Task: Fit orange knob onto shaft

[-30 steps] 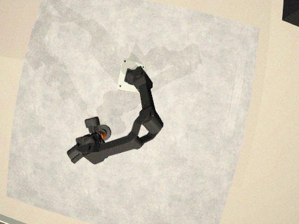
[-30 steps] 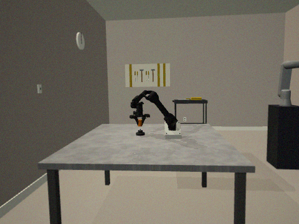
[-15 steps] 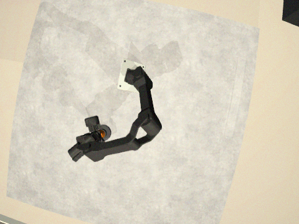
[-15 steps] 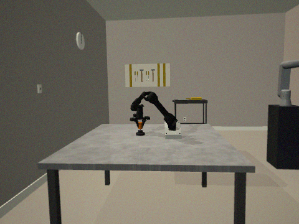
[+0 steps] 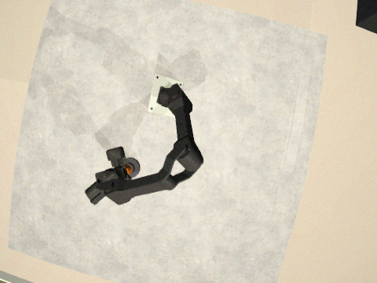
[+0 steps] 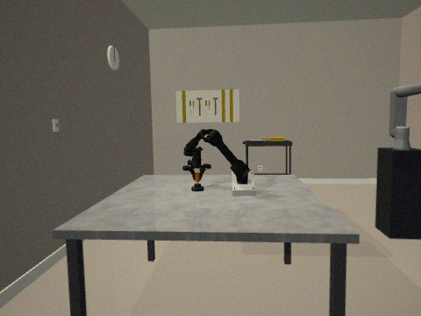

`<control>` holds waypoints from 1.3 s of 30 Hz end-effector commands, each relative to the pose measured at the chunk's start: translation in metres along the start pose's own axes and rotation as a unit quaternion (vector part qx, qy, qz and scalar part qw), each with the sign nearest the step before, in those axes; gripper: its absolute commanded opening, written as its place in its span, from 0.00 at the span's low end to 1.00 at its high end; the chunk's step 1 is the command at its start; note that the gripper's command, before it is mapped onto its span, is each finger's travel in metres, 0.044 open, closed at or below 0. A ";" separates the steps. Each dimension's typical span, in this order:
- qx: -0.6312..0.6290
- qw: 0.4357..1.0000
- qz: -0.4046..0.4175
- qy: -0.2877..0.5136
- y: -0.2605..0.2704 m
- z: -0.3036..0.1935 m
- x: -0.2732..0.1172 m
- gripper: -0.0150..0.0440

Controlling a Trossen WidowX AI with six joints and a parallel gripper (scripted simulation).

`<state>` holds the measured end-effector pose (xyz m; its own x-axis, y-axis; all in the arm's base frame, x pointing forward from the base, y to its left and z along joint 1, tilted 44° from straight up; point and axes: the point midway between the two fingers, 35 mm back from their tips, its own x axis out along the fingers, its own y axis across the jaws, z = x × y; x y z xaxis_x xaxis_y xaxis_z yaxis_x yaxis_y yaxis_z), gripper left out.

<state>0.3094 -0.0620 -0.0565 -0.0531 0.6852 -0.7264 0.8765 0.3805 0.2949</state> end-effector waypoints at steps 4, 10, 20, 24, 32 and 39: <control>-0.001 1.000 0.003 -0.001 0.002 0.001 0.002 0.25; -0.001 1.000 0.003 -0.001 0.002 0.001 0.002 0.25; -0.045 0.999 0.003 -0.002 0.000 -0.001 -0.003 0.25; -0.105 0.994 0.003 -0.002 -0.003 -0.002 -0.003 0.25; -0.105 0.994 0.003 -0.002 -0.001 0.000 -0.002 0.25; -0.105 0.994 0.003 -0.002 0.001 0.001 -0.001 0.25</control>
<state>0.3078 -0.0611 -0.0566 -0.0523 0.6887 -0.7231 0.7595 0.4976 0.4190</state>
